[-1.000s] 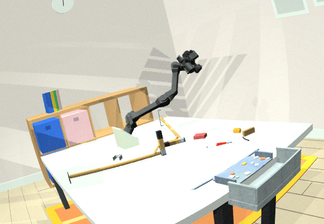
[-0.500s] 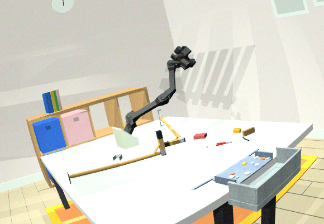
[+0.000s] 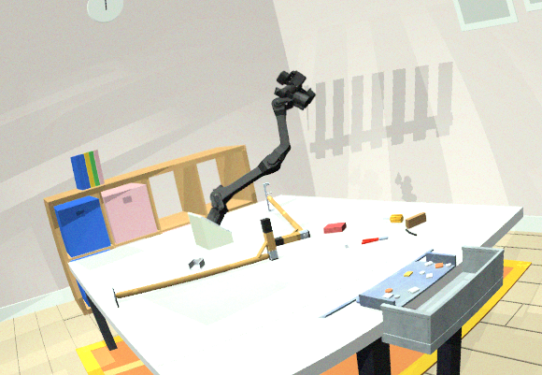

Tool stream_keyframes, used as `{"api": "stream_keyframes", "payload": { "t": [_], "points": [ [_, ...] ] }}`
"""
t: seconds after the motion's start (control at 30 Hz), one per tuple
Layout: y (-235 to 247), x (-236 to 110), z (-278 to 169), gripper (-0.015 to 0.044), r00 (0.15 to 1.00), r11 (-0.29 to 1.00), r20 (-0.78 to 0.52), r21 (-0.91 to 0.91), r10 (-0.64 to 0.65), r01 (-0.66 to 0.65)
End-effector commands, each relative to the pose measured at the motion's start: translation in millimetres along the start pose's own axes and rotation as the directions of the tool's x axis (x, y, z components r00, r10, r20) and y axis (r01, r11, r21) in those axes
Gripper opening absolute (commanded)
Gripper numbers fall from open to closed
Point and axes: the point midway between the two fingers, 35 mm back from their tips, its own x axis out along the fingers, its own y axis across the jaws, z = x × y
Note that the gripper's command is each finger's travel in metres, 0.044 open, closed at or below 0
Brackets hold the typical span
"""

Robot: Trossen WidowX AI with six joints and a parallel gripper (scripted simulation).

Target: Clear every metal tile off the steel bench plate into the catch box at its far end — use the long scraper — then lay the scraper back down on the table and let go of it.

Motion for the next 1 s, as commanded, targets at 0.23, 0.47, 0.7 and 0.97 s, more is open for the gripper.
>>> {"api": "stream_keyframes", "payload": {
  "t": [0.23,0.47,0.7,0.97],
  "points": [
    [67.7,-6.6,-10.7,0.044,0.984,0.984,0.024,-0.011,0.178,-0.177],
    [105.7,-15.1,-16.6,0.044,0.958,0.959,0.035,-0.01,0.283,-0.283],
    [142.9,-27.3,-22.5,0.044,0.921,0.922,0.043,-0.006,0.387,-0.388],
    [184.1,-45.9,-29.2,0.044,0.863,0.864,0.051,0.001,0.503,-0.504]
  ]
}}
